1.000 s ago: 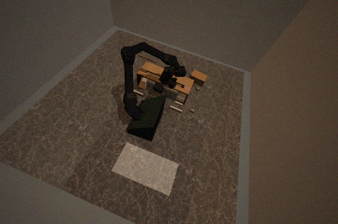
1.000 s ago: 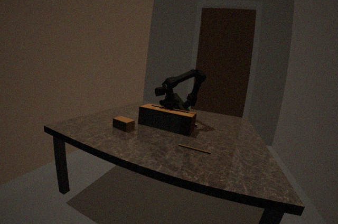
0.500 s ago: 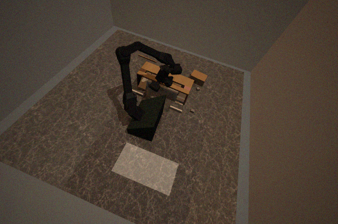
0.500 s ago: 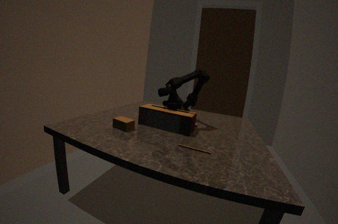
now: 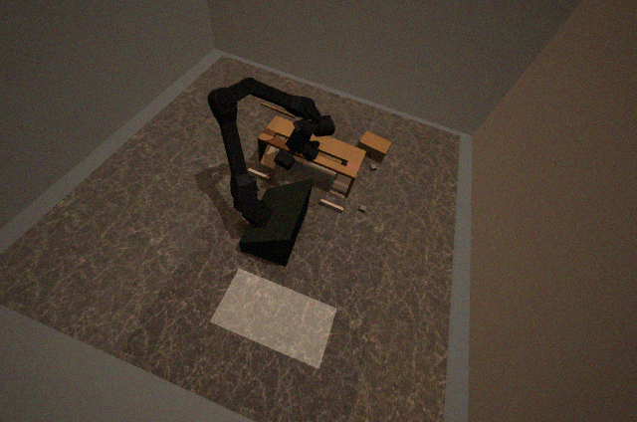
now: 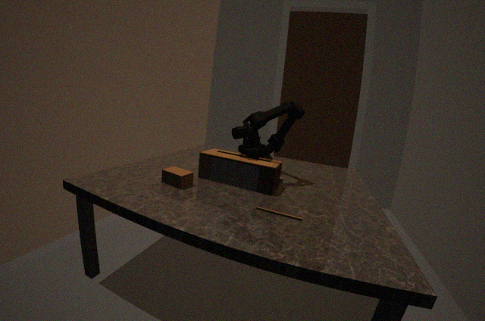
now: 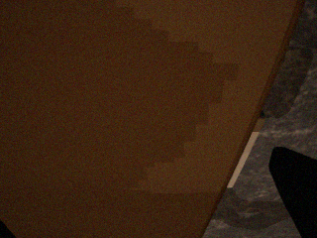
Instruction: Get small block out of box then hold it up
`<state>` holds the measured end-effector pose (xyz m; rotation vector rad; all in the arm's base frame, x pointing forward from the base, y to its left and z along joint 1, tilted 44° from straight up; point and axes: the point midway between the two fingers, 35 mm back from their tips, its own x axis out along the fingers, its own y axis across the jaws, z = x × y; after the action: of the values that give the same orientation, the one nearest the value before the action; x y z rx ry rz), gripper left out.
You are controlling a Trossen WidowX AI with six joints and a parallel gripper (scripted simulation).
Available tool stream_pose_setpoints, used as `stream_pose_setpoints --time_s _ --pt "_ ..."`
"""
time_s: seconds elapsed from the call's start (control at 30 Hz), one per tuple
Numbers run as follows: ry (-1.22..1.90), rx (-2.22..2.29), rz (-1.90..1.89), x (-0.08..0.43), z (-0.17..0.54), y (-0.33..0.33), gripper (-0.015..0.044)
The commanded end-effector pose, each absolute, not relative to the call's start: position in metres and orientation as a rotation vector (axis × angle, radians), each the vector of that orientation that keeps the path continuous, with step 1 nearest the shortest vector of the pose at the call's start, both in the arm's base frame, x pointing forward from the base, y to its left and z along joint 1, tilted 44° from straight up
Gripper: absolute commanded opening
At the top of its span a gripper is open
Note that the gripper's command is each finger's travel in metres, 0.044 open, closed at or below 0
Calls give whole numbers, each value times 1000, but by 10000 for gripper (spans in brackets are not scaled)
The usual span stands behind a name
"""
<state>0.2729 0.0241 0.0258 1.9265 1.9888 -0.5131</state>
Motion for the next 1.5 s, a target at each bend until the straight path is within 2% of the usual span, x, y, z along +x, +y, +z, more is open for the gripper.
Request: stream_pose_setpoints --time_s 0.0,0.67,0.93,1.1,1.23,1.47 --pt "1992 1936 -514 272 31 30 400" --pt "1994 1937 -512 273 56 57 400" --pt "1989 1927 -516 277 97 9 400" --pt "1974 1946 -515 278 95 10 400" --pt "1923 1856 -511 277 104 12 295" --pt "1789 2090 -943 267 117 19 285"
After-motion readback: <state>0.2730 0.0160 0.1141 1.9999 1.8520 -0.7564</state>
